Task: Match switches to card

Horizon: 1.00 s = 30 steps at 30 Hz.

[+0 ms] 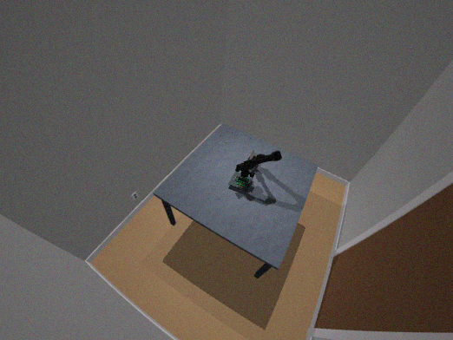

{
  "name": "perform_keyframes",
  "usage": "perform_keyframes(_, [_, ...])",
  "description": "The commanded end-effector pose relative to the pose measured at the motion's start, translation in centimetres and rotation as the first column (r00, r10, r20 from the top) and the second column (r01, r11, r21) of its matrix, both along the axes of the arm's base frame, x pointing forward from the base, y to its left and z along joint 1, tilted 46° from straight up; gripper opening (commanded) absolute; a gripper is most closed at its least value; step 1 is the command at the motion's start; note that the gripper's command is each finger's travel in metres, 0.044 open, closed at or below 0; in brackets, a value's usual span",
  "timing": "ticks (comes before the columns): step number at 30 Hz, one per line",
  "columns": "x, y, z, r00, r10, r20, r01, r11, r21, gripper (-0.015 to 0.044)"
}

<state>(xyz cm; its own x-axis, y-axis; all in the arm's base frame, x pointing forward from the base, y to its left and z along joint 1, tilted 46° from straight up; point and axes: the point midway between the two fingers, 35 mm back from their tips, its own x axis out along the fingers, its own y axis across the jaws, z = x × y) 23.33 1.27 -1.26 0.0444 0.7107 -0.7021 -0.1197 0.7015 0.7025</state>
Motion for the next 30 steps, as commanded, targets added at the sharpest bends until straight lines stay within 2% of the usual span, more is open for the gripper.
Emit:
perform_keyframes(1, [0.0,0.1,-0.1,1.0,-0.005,-0.002,0.005,1.0,0.006,0.0])
perform_keyframes(15, [0.0,0.3,-0.2,1.0,-0.005,-0.002,0.005,1.0,0.006,0.0])
perform_keyframes(22, [0.0,-4.4,4.4,1.0,0.014,-0.021,-0.014,1.0,0.001,0.0])
perform_keyframes(30, [2.0,-5.9,3.0,1.0,0.014,-0.019,-0.014,1.0,0.0,0.0])
